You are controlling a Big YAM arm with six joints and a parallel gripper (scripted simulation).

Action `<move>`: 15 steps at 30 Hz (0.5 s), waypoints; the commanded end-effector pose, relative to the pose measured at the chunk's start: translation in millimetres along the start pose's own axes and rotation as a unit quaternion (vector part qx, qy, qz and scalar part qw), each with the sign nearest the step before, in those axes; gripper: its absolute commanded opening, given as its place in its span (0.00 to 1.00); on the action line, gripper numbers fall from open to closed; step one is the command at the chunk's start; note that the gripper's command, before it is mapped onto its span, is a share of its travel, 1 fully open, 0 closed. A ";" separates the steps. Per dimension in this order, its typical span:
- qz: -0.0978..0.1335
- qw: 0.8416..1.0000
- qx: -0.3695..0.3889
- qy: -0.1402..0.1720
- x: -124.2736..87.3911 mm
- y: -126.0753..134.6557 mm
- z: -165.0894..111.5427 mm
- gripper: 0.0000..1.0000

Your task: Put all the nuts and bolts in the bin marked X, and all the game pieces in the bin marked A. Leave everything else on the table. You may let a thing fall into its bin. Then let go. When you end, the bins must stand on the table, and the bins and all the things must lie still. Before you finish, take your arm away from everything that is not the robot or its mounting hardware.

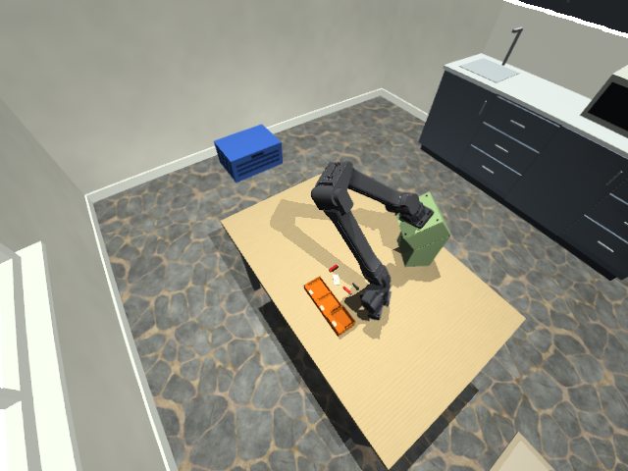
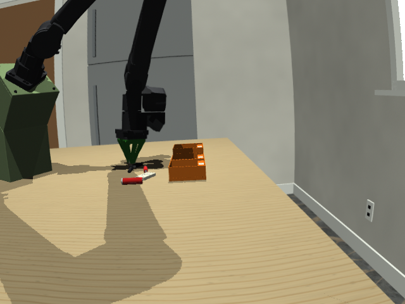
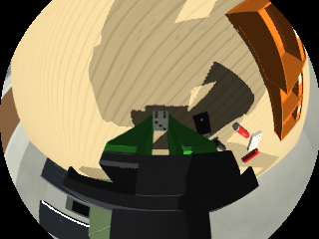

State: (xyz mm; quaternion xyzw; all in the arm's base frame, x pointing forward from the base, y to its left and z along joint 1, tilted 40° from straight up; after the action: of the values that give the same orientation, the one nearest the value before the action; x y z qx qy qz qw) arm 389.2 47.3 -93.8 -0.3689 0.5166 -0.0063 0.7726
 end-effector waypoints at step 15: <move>-0.002 0.999 0.018 -0.051 -11.3 -3.0 45.5 0.11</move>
State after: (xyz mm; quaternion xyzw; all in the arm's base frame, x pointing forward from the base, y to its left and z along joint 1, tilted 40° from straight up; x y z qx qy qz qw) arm 417.1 62.6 -81.6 -0.3581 0.4897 -0.0042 0.7949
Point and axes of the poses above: the point where the finger pads meet when closed, its own x axis out along the fingers, its own y axis across the jaws, z = x × y, the point moved 1 cm from there along -x, back along the fingers, and after that the axes turned 2 degrees about x, right-handed, at the moved point
